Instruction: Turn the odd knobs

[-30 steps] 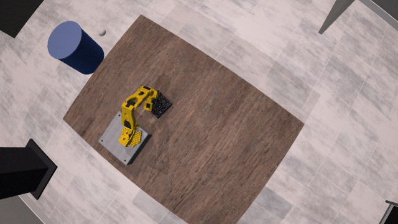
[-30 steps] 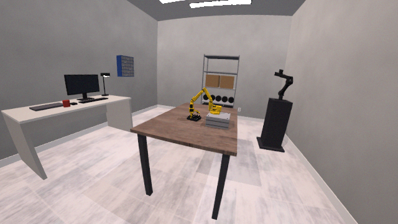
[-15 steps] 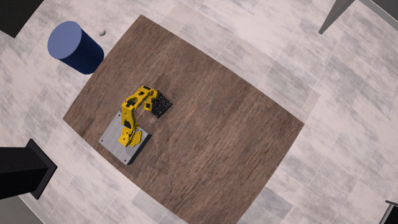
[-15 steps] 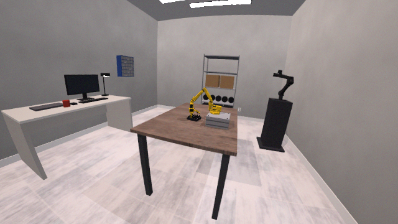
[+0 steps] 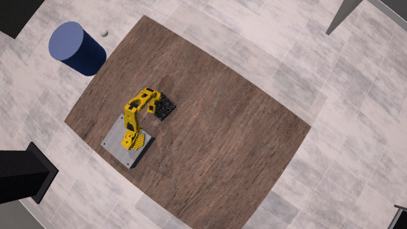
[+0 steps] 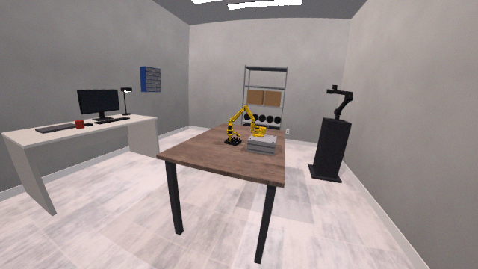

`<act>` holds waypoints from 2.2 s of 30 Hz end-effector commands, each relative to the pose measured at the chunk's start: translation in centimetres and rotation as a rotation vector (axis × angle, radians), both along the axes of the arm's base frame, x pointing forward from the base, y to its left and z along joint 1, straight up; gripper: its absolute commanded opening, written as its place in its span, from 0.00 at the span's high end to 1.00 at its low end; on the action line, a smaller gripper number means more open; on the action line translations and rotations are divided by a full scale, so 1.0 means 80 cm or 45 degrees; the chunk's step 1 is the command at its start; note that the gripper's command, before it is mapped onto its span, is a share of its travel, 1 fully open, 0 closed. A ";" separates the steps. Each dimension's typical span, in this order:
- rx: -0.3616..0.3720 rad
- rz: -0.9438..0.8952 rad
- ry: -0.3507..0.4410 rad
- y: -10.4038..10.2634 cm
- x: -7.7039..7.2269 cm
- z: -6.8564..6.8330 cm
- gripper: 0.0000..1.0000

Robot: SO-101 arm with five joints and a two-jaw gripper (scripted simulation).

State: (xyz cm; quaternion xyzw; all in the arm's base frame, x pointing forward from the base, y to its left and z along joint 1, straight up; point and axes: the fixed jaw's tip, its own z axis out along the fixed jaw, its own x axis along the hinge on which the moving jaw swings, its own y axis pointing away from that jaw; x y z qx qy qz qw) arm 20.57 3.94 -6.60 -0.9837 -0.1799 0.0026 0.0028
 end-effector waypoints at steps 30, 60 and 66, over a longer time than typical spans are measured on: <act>-0.010 -0.522 0.001 -0.003 -0.004 0.000 0.99; -0.013 -1.100 0.001 -0.002 -0.007 0.000 0.99; -0.014 -1.233 0.002 -0.001 -0.008 0.000 0.99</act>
